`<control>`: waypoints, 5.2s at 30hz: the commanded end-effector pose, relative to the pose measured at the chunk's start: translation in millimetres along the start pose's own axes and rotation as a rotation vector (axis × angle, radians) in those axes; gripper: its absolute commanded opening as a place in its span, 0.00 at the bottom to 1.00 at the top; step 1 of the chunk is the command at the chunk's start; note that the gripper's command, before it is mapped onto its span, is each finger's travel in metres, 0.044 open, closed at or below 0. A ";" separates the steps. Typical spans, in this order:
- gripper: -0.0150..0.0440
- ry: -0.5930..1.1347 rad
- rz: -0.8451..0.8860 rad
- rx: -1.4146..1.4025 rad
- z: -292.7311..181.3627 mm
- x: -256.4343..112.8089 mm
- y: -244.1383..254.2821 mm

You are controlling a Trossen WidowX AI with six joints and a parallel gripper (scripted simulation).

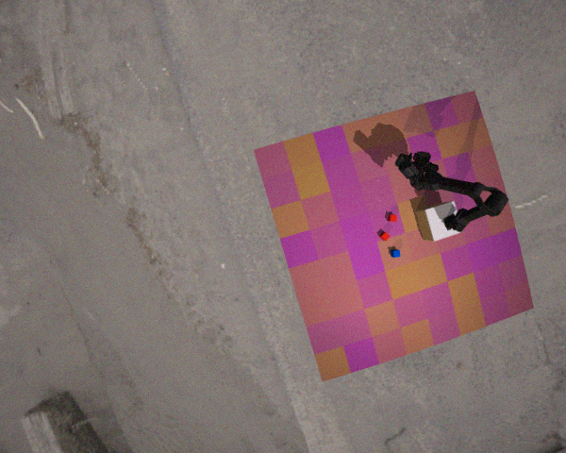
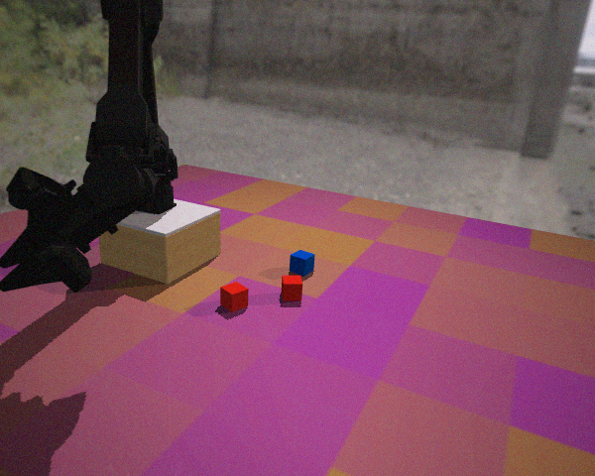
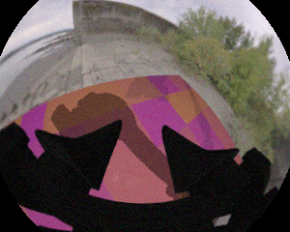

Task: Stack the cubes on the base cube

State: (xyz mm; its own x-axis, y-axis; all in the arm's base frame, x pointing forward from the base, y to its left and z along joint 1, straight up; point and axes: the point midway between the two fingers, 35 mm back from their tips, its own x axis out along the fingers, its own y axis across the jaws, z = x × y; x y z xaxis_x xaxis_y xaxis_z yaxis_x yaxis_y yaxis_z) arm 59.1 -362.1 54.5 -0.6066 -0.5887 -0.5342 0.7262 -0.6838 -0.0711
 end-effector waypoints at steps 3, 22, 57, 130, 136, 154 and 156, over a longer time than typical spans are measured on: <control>0.70 0.145 0.216 -0.690 -34.2 -46.7 26.5; 0.70 0.134 0.795 -1.953 -100.6 -151.4 26.3; 0.70 -0.337 1.568 -2.899 -143.8 -251.7 -24.3; 0.43 -0.337 1.568 -2.899 -203.5 -215.5 -11.4; 0.43 -0.337 1.568 -2.899 -188.1 -225.6 -12.2; 0.43 -0.337 1.568 -2.899 -143.9 -252.4 -21.7; 0.43 -0.336 1.568 -2.898 -144.2 -252.7 -21.7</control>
State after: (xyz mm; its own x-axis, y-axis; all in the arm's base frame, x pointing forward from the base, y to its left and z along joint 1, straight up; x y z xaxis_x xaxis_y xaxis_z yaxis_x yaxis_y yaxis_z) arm 242.7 -137.4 64.4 0.0146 -0.0226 -0.9996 -0.8728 0.4875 -0.0237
